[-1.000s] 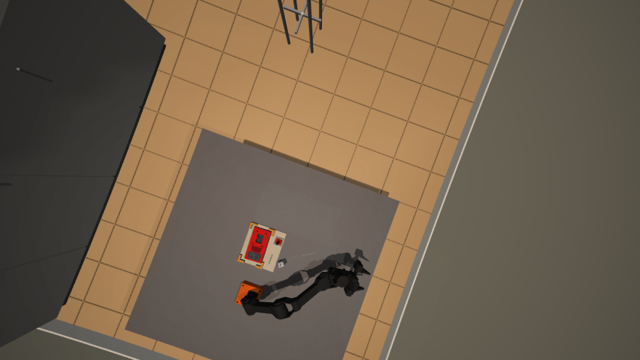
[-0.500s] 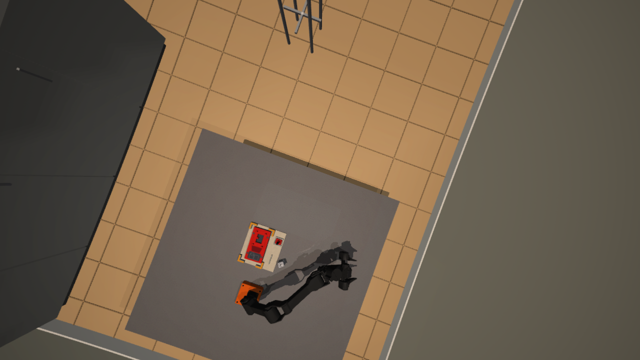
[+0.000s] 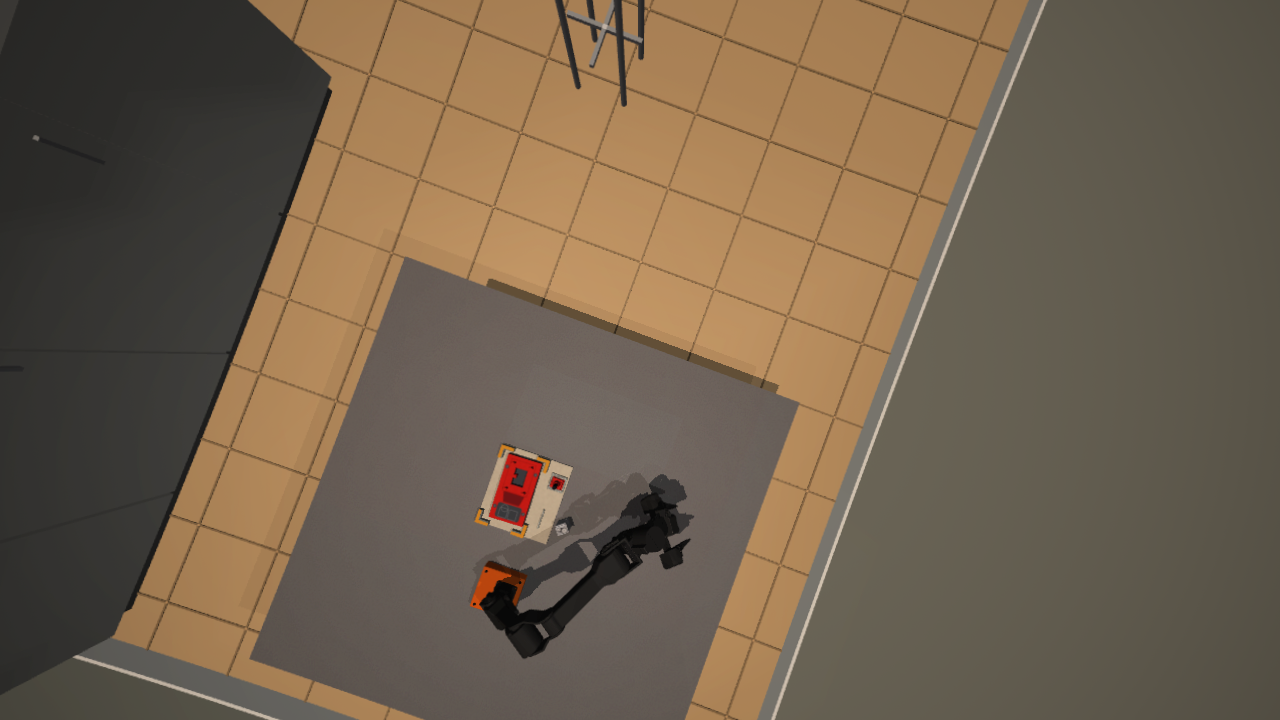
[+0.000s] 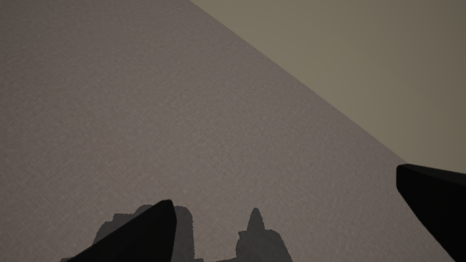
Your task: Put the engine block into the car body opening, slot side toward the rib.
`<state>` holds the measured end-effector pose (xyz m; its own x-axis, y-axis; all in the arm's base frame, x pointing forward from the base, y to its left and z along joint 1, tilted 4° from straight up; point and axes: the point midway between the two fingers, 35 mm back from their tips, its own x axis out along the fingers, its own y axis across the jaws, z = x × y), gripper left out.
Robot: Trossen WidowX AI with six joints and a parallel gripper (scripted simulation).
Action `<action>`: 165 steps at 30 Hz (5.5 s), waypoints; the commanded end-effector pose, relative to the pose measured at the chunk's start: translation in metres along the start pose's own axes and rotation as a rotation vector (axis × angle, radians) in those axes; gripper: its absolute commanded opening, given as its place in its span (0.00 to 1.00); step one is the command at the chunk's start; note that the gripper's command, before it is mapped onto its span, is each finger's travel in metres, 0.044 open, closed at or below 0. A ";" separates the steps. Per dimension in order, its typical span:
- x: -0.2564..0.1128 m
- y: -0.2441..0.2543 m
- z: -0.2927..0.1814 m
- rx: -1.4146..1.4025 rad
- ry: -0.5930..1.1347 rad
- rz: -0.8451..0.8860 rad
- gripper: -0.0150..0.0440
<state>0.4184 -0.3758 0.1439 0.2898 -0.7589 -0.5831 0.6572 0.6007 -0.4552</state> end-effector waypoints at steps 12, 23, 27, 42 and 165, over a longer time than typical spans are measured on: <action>-0.067 0.047 -0.049 -0.409 0.139 0.256 1.00; -0.126 0.070 -0.097 -0.715 0.227 0.467 1.00; -0.149 0.075 -0.116 -0.822 0.254 0.549 1.00; -0.235 0.078 -0.189 -1.177 0.334 0.857 1.00; -0.269 0.075 -0.187 -1.228 0.345 0.908 0.25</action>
<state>0.2602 -0.0821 0.1290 -0.0325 -0.0571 -0.9978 -0.6446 0.7642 -0.0227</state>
